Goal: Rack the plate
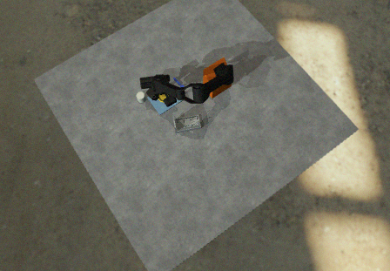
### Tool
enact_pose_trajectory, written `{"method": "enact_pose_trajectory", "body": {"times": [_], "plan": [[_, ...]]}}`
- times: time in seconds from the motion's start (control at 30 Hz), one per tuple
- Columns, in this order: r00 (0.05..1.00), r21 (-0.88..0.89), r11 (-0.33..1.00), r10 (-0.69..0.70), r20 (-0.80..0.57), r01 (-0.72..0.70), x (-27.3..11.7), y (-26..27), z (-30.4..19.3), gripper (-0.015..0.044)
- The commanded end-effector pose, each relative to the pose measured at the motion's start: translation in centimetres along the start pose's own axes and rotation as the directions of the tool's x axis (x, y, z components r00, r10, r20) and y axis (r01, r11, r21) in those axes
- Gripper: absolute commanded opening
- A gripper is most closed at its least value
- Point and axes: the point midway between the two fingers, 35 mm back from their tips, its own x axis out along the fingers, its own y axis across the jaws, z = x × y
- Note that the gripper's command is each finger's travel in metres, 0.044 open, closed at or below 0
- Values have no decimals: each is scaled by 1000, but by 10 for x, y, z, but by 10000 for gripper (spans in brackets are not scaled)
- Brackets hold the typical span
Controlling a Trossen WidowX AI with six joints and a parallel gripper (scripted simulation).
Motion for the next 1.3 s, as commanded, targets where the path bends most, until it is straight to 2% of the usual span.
{"method": "enact_pose_trajectory", "body": {"times": [0.0, 0.37, 0.63, 0.97, 1.27], "plan": [[1000, 3, 1000, 2, 1, -2, 0, 0, 0, 281], [1000, 8, 1000, -18, 6, 18, -66, -8, 12, 0], [1000, 11, 1000, -23, 5, 23, -119, -10, 12, 0], [1000, 5, 1000, -11, 2, 11, -163, -11, 12, 0], [1000, 55, 998, -7, 1, 7, -176, -2, 13, 0]]}}
